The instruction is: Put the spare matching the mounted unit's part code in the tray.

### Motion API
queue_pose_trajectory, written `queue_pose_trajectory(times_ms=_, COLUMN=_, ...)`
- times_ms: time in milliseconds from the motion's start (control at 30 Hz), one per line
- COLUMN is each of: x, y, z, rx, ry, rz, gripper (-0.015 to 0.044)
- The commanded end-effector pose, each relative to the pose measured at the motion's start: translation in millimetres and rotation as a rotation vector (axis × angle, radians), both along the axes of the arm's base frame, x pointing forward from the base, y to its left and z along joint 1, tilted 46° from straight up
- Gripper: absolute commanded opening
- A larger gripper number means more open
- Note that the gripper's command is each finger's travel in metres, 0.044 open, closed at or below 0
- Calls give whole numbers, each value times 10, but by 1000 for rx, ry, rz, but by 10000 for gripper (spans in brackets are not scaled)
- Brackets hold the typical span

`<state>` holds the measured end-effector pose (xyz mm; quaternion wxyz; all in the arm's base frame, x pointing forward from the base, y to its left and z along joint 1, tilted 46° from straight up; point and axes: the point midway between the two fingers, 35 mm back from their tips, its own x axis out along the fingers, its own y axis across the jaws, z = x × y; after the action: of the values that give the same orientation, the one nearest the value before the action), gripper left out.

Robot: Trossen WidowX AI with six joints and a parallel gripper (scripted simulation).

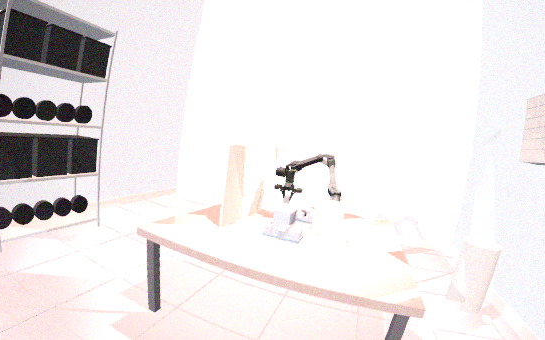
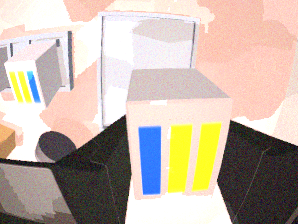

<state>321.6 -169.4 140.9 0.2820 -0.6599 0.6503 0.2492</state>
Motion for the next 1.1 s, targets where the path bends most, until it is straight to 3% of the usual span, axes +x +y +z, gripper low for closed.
queue_pose_trajectory(times_ms=0, x=4, y=-21, z=-37, rx=4, ry=3, rz=6, gripper=0)
queue_pose_trajectory(times_ms=1067, x=7, y=-264, z=-259, rx=1, ry=3, rz=6, gripper=0)
